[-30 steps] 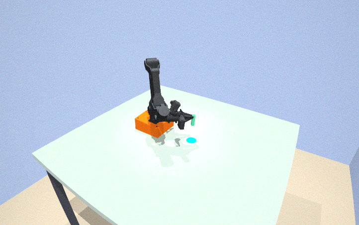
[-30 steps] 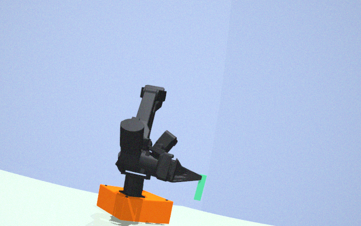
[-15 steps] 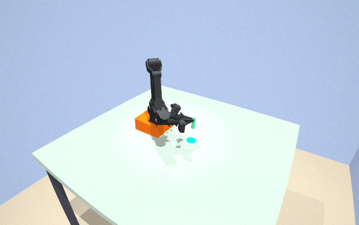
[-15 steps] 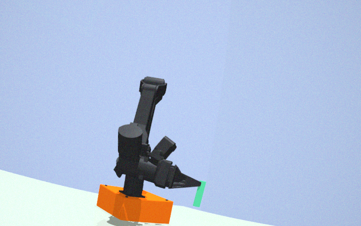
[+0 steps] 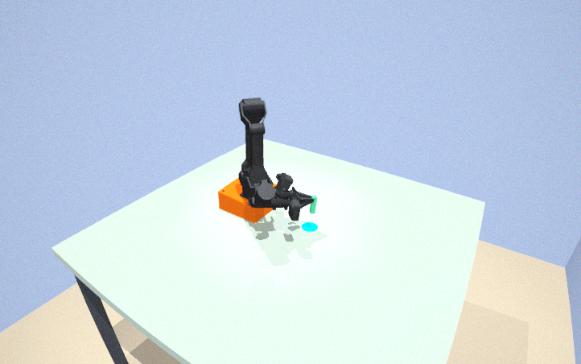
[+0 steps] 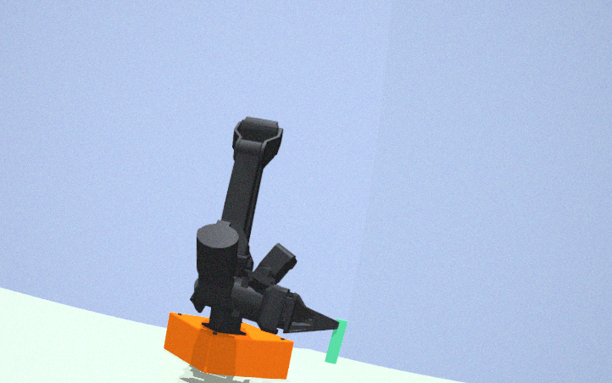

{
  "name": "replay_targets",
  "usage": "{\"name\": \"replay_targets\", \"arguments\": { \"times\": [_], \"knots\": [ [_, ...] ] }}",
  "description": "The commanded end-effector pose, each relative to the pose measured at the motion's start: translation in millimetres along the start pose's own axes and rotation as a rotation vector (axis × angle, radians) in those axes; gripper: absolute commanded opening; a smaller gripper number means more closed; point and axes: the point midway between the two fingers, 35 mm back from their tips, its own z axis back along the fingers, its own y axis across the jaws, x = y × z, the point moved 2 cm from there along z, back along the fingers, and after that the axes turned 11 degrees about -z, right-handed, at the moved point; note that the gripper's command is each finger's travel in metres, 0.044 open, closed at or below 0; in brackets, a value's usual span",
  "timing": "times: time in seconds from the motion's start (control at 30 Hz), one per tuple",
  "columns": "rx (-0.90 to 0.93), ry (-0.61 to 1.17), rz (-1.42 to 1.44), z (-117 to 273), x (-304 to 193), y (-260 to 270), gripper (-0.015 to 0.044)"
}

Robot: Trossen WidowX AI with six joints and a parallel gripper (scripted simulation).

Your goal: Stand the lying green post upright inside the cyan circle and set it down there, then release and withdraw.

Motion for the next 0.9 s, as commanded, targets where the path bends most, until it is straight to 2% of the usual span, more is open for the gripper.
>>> {"name": "replay_targets", "arguments": {
  "times": [0.0,0.87],
  "knots": [
    [0.004,-0.001,-0.006,-0.5,-6.4,1.0,0.0023],
    [0.003,-0.002,-0.005,-2.6,-39.2,0.0,0.0023]
  ]
}}
